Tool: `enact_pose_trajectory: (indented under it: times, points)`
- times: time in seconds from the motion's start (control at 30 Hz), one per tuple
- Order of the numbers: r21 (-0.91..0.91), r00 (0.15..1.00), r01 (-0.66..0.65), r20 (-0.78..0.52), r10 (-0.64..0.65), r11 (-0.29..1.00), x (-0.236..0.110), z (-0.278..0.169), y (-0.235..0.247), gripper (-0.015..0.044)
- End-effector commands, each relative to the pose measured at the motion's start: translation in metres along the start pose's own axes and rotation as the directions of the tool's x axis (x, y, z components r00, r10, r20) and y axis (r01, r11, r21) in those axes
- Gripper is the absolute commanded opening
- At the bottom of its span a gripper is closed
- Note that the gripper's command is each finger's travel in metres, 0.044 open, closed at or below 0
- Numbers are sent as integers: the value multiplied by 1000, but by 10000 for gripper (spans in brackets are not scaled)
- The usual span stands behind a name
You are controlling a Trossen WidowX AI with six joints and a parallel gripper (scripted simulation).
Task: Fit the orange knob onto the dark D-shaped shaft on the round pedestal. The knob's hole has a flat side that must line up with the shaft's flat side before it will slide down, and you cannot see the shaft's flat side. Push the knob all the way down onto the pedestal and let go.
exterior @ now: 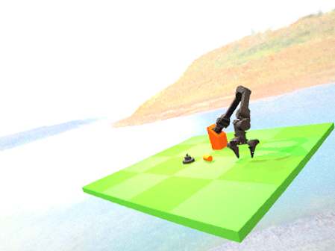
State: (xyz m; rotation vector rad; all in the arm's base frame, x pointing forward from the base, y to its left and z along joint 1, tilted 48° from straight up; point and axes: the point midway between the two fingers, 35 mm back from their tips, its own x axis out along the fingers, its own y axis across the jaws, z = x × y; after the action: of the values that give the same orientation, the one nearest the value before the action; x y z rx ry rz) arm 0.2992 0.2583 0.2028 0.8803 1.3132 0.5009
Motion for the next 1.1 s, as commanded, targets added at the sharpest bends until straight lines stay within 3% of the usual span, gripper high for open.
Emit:
enact_pose_trajectory:
  times: [0.0, 0.1, 0.2, 0.33, 0.43, 0.5, 0.87, 1.07]
  points:
    - [288, 996, 86, -2, -89, 954, -8, 30, -59, 440]
    - [480, 992, 118, -17, -125, 869, -15, 43, -92, 440]
    - [704, 987, 141, -45, -154, 696, -26, 54, -132, 440]
    - [956, 983, 134, -95, -155, 261, -49, 61, -198, 440]
    - [987, 986, 108, -121, -114, -121, -69, 56, -239, 440]
    - [952, 988, 97, -126, -85, -289, -78, 53, -255, 440]
    - [946, 989, 96, -127, -81, -311, -79, 50, -261, 440]
    - [946, 989, 96, -127, -80, -311, -55, 47, -262, 440]
